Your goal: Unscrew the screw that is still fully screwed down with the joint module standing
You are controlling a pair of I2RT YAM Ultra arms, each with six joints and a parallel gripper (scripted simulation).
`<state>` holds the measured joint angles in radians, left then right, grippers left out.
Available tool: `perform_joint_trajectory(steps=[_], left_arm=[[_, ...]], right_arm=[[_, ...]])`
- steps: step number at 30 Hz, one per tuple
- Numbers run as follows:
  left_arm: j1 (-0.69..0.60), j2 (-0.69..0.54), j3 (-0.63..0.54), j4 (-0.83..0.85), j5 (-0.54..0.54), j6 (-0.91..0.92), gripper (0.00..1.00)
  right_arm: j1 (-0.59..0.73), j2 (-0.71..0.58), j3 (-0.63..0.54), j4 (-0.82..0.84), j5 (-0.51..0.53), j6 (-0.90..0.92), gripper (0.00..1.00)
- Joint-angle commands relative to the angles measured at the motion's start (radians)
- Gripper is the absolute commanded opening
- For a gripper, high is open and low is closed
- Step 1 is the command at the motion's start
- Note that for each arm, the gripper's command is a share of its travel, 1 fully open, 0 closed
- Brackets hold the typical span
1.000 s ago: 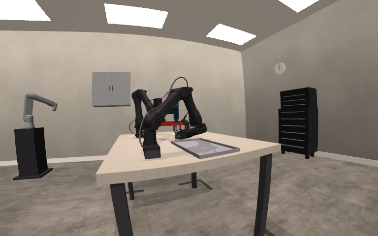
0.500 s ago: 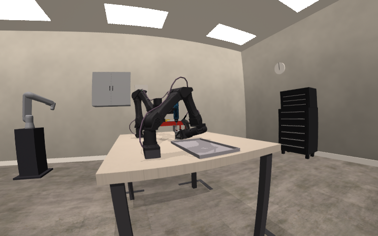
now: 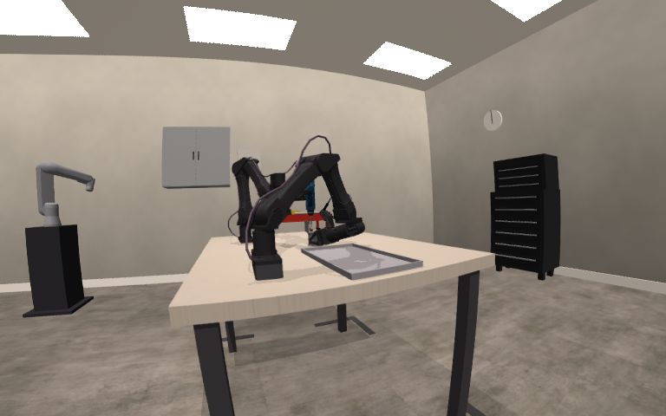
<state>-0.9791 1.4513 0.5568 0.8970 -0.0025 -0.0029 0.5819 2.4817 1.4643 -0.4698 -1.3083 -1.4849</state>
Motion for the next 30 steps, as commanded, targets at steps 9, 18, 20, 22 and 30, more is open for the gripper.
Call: perform_joint_trajectory(steps=[9, 18, 20, 22, 30], left_arm=[[-0.004, -0.008, 0.006, 0.104, -0.002, -0.008, 0.42], [-0.004, 0.002, 0.002, 0.108, -0.002, -0.008, 0.42], [-0.004, 0.007, -0.007, 0.11, -0.002, -0.008, 0.42], [-0.004, -0.002, -0.002, 0.115, -0.002, -0.008, 0.42], [-0.003, 0.0, -0.001, 0.124, -0.002, -0.008, 0.42]], right_arm=[[0.007, -0.002, 0.028, -0.013, -0.03, -0.008, 0.59], [0.007, -0.002, 0.028, -0.013, -0.03, -0.008, 0.59], [0.007, -0.002, 0.028, -0.013, -0.03, -0.008, 0.59], [0.007, -0.002, 0.028, -0.013, -0.03, -0.008, 0.59], [0.007, -0.002, 0.028, -0.013, -0.03, -0.008, 0.59]])
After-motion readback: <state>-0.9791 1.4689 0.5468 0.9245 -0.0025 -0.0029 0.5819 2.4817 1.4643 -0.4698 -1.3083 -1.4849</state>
